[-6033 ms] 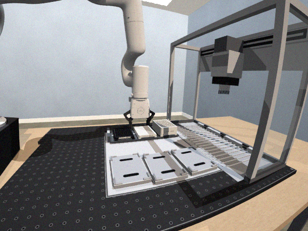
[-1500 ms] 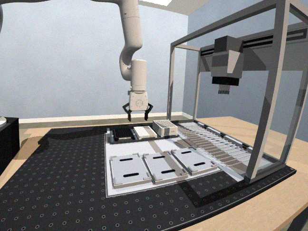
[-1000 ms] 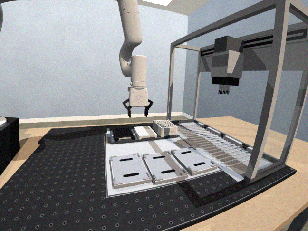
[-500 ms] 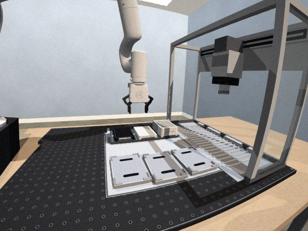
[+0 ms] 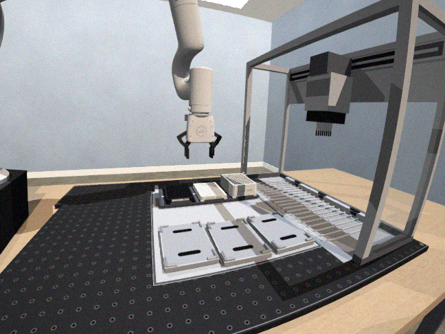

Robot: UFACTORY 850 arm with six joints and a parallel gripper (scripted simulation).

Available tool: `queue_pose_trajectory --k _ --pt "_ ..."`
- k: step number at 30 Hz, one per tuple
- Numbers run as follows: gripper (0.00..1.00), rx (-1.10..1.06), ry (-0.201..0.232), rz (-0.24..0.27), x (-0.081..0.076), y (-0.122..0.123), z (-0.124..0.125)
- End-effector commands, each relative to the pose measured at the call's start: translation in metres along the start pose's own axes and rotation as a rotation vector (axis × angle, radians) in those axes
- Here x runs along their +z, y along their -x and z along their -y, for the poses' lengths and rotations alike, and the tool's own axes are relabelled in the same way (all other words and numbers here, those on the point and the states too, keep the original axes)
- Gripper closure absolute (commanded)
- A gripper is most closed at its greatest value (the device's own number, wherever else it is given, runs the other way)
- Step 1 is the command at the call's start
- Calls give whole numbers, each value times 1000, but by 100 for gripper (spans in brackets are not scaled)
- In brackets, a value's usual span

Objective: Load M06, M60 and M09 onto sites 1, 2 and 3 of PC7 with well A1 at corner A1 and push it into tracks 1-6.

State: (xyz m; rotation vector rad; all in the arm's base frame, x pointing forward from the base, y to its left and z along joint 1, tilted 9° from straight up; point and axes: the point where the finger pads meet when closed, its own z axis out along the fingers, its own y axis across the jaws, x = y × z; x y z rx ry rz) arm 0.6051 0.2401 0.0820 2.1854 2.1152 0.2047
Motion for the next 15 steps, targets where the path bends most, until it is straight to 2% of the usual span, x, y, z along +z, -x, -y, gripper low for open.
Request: queue_pose_trajectory --k 1,8,15 --pt "0 0 2 -1 -7 0 -1" --pt "0 0 2 -1 -18 0 -1" --pt "0 0 2 -1 -18 0 -1"
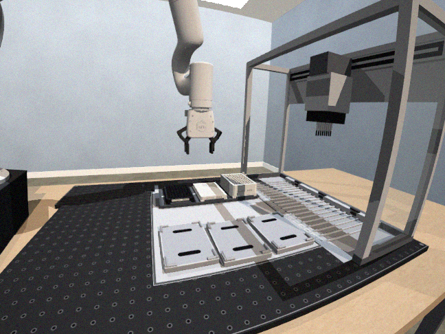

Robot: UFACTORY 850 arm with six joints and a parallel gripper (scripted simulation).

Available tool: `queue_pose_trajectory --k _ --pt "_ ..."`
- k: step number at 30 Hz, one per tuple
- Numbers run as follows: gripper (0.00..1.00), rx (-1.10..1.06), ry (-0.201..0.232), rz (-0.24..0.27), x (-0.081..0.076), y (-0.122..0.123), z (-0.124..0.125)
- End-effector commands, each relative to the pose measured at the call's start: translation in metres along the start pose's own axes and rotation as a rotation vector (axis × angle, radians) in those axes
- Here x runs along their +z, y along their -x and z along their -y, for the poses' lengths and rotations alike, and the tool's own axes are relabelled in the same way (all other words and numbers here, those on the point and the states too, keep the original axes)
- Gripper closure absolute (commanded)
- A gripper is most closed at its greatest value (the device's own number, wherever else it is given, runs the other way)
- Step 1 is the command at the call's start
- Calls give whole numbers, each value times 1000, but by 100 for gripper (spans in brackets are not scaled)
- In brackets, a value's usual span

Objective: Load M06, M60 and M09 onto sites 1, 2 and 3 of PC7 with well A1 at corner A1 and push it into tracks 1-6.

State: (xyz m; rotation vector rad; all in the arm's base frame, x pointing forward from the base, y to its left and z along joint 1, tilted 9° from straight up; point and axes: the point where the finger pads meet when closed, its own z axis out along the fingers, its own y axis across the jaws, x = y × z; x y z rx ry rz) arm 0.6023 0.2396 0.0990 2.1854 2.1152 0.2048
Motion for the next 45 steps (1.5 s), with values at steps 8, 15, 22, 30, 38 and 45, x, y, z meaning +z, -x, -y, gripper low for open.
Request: queue_pose_trajectory --k 8,15,22,30,38,45 --pt "18 200 2 -1 -1 16 24" --pt "18 367 2 -1 -1 30 45" --pt "18 600 1 -1 -1 49 75" --pt "18 800 1 -1 -1 65 100" --pt "18 1067 1 -1 -1 87 133" --pt "18 1300 1 -1 -1 106 163"
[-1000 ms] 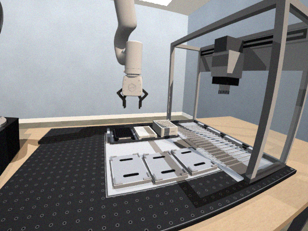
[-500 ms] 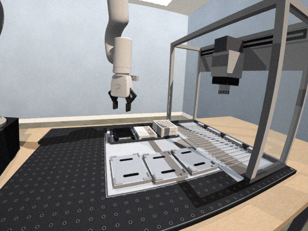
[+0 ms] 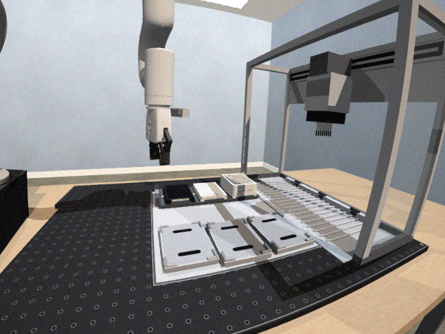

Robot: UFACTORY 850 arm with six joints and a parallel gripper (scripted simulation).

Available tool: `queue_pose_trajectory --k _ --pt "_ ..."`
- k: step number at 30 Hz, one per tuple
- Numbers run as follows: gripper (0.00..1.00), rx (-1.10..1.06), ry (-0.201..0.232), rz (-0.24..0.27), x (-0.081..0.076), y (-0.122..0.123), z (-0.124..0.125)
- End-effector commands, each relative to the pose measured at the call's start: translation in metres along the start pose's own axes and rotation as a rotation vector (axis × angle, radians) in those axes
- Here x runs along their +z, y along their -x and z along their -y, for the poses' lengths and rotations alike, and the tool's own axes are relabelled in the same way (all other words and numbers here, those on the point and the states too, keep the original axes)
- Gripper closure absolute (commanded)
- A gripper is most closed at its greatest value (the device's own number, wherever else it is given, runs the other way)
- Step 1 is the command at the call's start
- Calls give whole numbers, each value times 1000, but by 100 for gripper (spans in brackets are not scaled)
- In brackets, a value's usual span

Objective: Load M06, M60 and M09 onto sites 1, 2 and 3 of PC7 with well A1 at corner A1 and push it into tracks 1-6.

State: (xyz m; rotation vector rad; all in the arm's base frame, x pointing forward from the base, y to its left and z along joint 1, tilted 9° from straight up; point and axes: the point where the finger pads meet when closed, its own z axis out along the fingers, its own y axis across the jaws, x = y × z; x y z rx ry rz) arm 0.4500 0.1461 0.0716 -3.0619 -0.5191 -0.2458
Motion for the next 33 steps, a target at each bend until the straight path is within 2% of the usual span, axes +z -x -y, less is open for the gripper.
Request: queue_pose_trajectory --k 1,9,23,33 --pt "18 96 27 -4 -1 13 -3" --pt "18 329 27 -7 -1 47 -10" --pt "18 366 27 -8 -1 48 -10" --pt "18 366 27 -8 16 47 -11"
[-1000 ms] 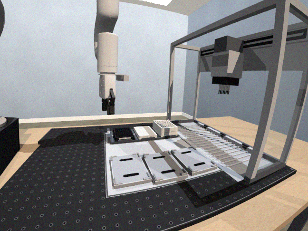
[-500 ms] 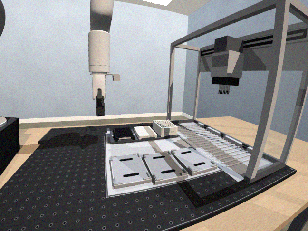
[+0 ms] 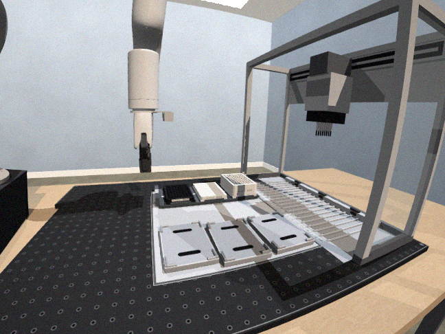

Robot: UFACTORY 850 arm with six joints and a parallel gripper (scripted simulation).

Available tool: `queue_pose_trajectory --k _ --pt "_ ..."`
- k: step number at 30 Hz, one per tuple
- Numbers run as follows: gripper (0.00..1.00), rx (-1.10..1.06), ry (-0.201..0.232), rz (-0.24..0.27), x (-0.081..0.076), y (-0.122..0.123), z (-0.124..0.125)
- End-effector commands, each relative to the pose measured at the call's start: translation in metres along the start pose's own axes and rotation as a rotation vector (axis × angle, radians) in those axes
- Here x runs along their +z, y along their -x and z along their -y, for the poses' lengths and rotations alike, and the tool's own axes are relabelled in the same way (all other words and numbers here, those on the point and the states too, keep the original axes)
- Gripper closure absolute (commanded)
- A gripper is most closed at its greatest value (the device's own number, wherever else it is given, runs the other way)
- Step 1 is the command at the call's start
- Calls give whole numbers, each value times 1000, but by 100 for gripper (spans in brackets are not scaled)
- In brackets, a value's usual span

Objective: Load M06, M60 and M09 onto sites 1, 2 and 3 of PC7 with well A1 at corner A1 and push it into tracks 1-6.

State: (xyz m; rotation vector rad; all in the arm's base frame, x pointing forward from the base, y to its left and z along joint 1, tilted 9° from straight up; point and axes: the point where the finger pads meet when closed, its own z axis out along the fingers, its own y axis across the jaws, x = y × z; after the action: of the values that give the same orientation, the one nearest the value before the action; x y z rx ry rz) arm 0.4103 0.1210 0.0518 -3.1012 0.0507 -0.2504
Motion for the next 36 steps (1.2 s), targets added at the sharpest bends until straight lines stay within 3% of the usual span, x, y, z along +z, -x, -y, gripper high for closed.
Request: queue_pose_trajectory --k 1,36 --pt "18 0 1 -1 5 -1 0" --pt "18 0 1 -1 55 -1 0"
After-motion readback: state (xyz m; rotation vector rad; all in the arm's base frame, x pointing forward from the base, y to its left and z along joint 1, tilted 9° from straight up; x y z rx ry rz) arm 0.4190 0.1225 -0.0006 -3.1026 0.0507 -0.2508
